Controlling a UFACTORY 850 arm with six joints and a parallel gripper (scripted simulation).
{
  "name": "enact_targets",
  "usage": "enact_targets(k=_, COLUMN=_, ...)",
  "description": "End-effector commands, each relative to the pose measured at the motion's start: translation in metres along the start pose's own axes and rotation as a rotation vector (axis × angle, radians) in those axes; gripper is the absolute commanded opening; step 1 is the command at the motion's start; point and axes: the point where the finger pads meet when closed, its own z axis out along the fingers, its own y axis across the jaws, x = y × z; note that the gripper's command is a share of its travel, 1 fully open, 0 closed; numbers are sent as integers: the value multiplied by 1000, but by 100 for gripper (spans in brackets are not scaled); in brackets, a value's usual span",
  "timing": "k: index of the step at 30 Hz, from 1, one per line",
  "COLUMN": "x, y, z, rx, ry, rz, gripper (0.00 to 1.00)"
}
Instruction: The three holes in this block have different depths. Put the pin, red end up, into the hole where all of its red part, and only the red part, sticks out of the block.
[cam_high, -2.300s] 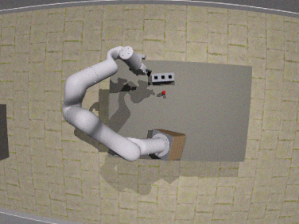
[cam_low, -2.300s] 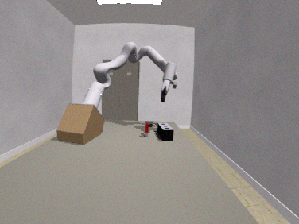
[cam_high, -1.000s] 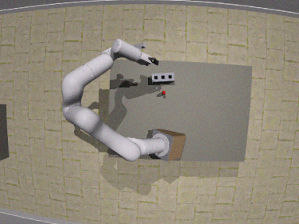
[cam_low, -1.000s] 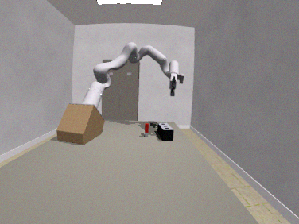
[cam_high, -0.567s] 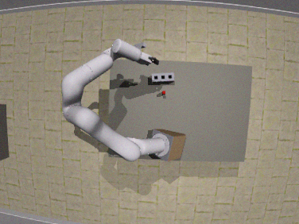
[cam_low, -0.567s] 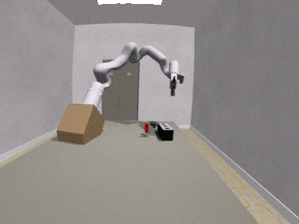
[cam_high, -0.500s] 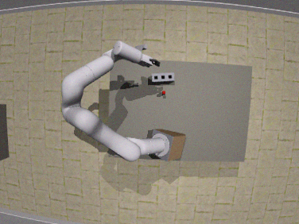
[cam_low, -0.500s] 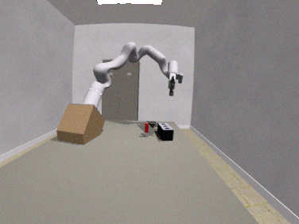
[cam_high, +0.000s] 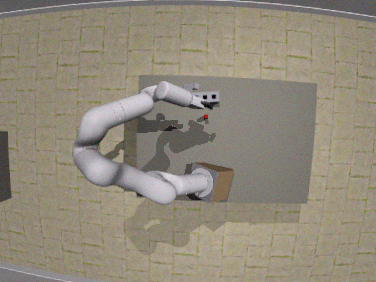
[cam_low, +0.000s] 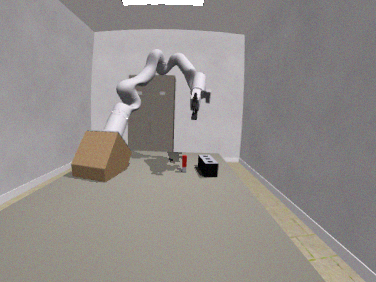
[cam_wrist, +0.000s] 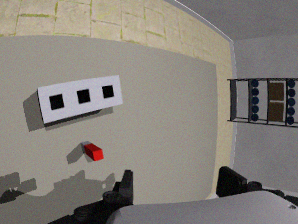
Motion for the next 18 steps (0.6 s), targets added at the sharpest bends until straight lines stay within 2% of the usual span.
enact_targets(k=1, x=-11, y=10, z=3, rx=0, ry=-3, rz=1, gripper=100)
enact_targets(k=15, x=-11, y=10, z=3, rx=0, ry=-3, rz=1, gripper=100)
enact_targets(k=16, x=-11, y=9, z=3, rx=118, ry=-83, rz=241, gripper=100)
enact_targets(k=18, x=-11, y=9, z=3, rx=120, ry=-84, rz=245, gripper=100)
